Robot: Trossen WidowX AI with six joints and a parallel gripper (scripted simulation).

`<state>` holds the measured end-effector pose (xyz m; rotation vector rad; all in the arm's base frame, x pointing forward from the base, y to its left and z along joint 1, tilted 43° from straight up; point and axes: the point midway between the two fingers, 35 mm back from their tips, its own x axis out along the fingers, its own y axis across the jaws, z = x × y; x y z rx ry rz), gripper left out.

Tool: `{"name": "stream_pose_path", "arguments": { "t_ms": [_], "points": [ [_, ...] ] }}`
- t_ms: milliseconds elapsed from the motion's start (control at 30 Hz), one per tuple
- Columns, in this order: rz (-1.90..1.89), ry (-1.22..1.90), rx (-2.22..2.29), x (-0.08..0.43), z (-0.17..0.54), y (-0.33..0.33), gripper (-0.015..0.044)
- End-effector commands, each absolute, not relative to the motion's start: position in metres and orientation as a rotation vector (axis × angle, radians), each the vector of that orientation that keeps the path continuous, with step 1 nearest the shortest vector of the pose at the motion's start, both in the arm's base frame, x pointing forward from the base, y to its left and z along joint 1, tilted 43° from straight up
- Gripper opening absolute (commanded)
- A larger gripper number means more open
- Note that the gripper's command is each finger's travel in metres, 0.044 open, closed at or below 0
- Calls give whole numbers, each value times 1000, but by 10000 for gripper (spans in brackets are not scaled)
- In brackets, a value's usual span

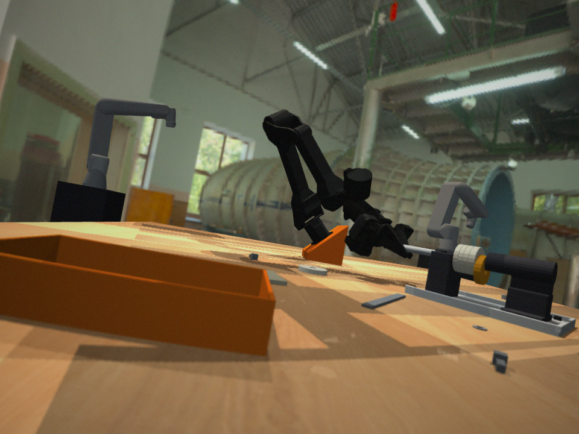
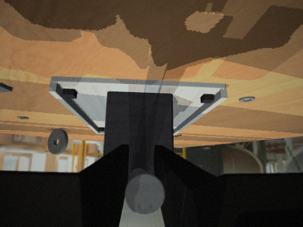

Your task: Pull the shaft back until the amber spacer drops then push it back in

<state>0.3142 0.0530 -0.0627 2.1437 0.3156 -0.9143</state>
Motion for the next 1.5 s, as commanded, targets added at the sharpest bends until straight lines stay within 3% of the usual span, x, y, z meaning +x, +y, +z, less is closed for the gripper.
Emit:
{"name": "stream_pose_path", "arguments": {
  "t_ms": [0,1467],
  "points": [
    [-915,314,2141,313,-62,52,0],
    [-914,314,2141,319,-65,55,0]
  ]
}}
